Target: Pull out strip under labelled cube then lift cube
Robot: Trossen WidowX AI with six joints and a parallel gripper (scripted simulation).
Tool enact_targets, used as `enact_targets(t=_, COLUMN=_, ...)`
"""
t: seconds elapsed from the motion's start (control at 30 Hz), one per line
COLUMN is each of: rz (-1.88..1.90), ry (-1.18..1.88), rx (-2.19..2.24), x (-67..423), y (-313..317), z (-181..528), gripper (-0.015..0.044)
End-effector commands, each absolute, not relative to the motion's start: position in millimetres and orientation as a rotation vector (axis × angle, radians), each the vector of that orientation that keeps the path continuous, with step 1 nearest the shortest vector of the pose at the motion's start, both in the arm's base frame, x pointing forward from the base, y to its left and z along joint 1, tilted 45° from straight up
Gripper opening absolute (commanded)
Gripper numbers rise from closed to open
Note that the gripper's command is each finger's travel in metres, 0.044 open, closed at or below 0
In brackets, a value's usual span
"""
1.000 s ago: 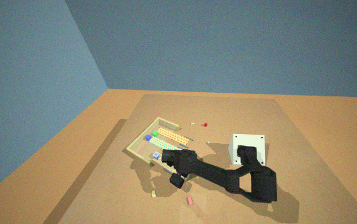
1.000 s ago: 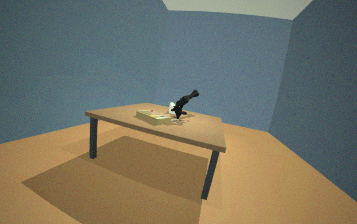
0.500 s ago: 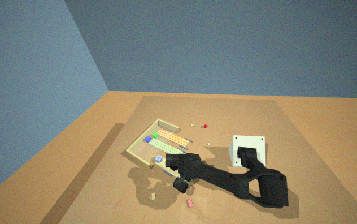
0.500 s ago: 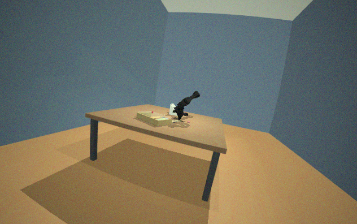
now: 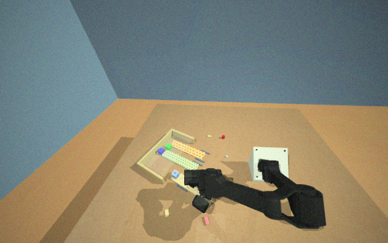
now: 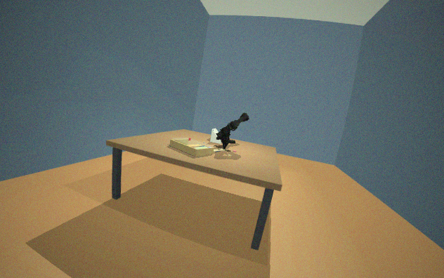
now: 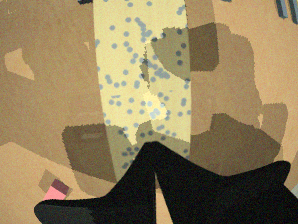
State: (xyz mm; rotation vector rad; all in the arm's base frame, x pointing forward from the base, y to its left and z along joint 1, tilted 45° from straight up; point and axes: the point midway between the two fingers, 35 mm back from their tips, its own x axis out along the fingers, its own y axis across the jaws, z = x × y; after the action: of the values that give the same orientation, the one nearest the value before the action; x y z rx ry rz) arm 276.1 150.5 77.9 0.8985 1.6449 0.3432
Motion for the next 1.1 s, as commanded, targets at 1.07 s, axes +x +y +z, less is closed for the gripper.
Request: enact_targets(t=1.07, rz=0.345, ry=1.681, rx=0.892, x=251.7, y=159.1, z=77.9, gripper=0.0000)
